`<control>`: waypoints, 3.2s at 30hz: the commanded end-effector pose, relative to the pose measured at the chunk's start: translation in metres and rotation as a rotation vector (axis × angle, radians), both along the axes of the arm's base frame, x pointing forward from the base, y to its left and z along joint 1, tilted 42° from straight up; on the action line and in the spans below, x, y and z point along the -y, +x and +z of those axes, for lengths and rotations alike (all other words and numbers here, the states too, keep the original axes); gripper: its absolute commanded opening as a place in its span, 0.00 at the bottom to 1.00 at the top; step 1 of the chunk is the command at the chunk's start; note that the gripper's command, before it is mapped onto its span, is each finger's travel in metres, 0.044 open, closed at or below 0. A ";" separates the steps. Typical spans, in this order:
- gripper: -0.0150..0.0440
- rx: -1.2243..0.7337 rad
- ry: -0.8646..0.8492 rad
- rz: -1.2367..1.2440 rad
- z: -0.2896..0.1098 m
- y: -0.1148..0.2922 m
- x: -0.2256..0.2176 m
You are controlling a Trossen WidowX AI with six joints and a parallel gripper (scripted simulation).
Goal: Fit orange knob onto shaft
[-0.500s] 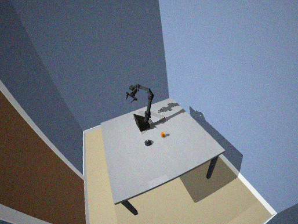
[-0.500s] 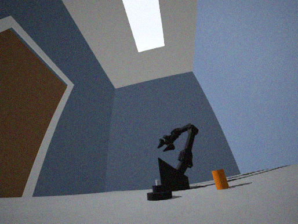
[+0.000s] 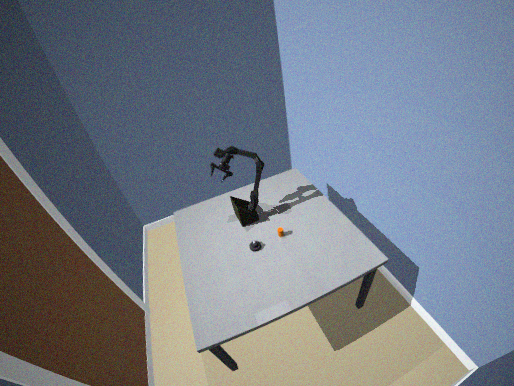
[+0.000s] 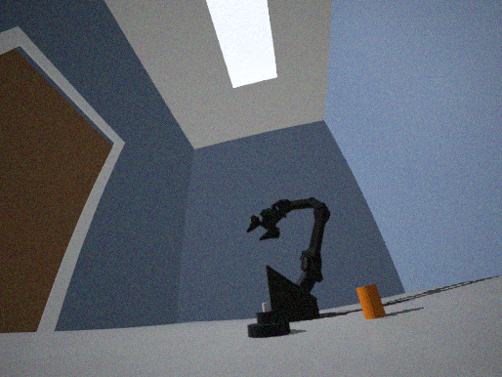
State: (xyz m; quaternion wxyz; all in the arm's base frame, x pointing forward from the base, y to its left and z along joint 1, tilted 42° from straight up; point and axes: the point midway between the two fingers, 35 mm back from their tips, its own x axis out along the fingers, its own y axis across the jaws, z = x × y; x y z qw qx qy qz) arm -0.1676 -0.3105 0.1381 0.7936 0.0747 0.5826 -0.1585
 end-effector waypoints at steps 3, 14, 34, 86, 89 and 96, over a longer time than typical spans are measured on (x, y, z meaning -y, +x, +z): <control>1.00 0.042 -0.010 0.251 0.002 0.103 0.026; 1.00 0.146 0.036 0.691 -0.002 0.290 -0.003; 1.00 0.269 0.295 1.479 -0.007 0.472 -0.264; 1.00 0.276 0.431 1.618 -0.077 0.473 -0.398; 1.00 0.276 0.431 1.618 -0.080 0.473 -0.401; 1.00 0.278 0.432 1.618 -0.088 0.472 -0.408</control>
